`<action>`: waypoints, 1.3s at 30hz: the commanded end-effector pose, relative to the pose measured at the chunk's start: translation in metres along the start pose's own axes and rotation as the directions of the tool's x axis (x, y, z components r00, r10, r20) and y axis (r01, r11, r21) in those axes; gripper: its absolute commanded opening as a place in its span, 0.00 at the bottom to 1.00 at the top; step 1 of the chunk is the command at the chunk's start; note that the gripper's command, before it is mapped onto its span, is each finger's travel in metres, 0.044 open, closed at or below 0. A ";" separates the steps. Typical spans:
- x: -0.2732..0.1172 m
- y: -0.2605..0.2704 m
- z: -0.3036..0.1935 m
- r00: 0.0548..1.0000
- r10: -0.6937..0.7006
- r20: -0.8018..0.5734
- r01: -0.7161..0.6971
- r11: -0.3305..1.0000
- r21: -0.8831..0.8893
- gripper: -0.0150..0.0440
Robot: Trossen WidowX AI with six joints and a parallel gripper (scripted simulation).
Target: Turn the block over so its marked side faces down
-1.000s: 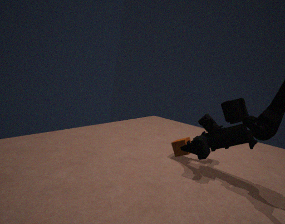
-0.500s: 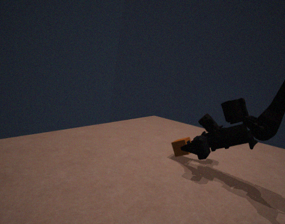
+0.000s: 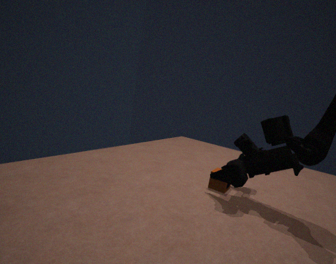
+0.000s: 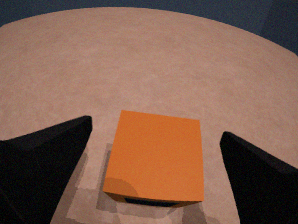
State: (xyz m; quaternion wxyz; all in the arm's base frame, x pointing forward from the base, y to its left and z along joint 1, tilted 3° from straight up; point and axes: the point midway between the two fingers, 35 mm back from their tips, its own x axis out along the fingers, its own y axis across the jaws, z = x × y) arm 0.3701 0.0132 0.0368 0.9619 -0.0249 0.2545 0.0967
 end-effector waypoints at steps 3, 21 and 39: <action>0.000 0.001 0.000 1.000 0.004 0.001 -0.004 1.000 0.003 1.00; 0.000 0.001 0.000 1.000 0.004 0.001 -0.004 1.000 0.003 1.00; -0.012 -0.004 0.033 0.932 0.002 -0.362 0.002 1.000 0.009 1.00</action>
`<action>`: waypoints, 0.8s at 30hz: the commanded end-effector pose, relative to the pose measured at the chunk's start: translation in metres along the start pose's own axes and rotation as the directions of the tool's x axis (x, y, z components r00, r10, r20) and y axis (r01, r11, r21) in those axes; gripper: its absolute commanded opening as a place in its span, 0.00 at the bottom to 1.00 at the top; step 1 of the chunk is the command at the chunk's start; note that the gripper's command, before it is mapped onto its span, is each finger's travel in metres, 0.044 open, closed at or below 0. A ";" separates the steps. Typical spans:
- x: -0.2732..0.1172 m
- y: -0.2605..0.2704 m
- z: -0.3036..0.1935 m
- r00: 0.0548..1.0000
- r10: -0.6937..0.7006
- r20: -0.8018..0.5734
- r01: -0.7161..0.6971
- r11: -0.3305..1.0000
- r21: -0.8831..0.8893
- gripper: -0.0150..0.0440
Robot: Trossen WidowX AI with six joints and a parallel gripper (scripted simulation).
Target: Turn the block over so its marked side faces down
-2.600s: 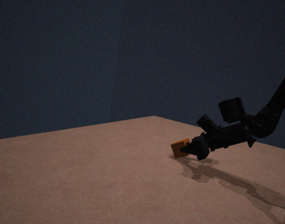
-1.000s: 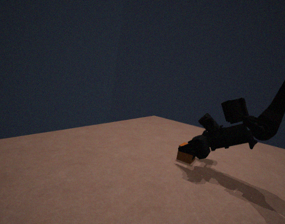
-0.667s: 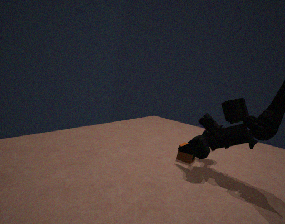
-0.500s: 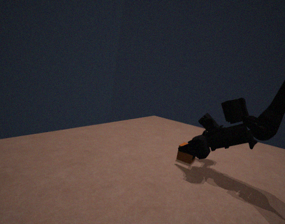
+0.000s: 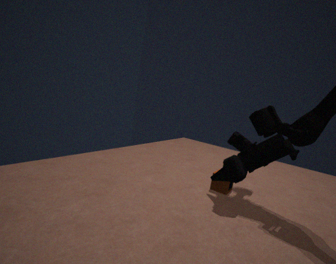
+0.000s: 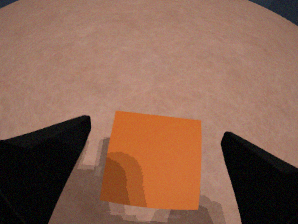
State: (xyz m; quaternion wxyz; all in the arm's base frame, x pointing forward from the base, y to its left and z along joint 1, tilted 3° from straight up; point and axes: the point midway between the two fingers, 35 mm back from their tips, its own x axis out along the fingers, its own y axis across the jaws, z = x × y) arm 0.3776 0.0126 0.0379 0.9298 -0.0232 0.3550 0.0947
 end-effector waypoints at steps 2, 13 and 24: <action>-0.039 0.001 0.030 0.971 -0.013 -0.239 0.009 1.000 -0.015 1.00; -0.064 0.004 0.035 0.943 -0.013 -0.333 0.006 1.000 -0.020 1.00; -0.057 0.001 0.047 0.886 -0.020 -0.463 0.006 0.999 -0.032 1.00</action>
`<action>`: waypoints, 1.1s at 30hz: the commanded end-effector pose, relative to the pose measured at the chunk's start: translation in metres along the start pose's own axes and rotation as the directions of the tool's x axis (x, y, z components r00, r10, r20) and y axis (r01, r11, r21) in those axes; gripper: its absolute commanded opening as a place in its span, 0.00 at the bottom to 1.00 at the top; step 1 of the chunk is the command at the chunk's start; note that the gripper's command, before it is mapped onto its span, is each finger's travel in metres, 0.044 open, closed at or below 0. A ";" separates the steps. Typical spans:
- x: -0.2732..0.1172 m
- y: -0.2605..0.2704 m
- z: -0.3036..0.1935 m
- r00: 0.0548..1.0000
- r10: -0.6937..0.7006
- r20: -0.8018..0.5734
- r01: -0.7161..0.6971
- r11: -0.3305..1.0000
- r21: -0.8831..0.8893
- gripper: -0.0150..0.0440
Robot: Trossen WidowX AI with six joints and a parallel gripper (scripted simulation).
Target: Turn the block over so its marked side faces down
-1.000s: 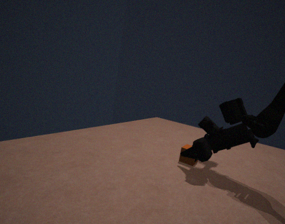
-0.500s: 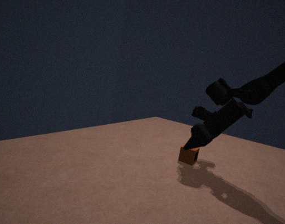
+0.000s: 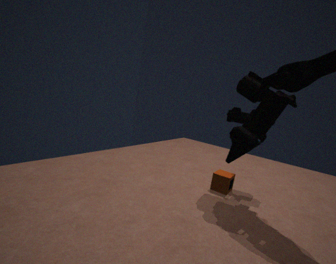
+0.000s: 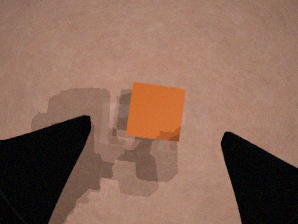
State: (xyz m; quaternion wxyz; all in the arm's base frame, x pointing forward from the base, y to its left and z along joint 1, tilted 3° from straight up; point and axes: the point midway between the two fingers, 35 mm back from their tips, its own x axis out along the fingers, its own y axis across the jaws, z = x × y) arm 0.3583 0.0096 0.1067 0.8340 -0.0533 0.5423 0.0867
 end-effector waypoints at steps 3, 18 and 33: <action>-0.001 -0.002 0.017 0.989 -0.005 -0.148 0.004 1.000 -0.011 1.00; -0.002 0.001 0.033 0.909 0.001 -0.417 0.000 1.000 0.002 1.00; 0.038 0.002 0.012 0.909 0.001 -0.417 0.000 1.000 0.002 1.00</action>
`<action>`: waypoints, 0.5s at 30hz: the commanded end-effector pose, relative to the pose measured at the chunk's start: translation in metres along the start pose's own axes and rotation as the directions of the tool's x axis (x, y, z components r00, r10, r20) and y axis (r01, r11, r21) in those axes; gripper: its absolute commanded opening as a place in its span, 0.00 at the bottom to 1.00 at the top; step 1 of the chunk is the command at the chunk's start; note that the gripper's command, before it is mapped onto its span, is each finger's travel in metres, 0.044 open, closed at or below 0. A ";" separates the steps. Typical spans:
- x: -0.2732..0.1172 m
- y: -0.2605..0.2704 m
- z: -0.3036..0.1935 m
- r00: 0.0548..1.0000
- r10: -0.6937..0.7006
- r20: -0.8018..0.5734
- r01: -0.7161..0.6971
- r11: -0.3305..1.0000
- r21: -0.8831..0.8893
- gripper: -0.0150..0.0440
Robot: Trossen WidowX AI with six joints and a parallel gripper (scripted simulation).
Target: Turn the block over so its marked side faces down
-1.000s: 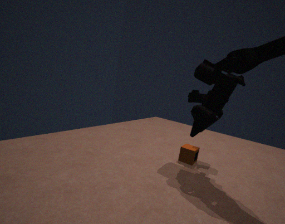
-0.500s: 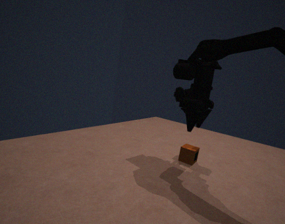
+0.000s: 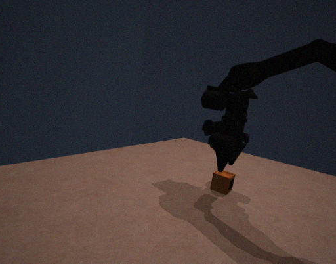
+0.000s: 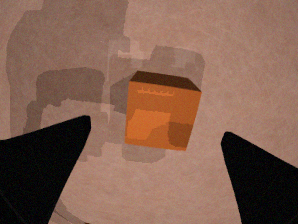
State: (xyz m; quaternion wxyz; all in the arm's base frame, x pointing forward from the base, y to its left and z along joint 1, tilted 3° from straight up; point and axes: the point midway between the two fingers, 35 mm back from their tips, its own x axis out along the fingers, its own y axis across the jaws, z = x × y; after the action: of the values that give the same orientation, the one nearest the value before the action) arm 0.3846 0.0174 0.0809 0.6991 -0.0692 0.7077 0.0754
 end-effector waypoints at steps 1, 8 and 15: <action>0.006 0.000 0.000 1.000 -0.004 -0.001 0.004 1.000 0.003 1.00; 0.017 -0.001 0.000 1.000 -0.004 -0.001 0.004 1.000 0.003 1.00; 0.028 -0.001 0.000 1.000 -0.004 -0.001 0.004 1.000 0.003 1.00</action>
State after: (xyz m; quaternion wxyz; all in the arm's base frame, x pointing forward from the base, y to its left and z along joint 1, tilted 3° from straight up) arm 0.3851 0.0176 0.0580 0.7003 -0.0693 0.7065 0.0753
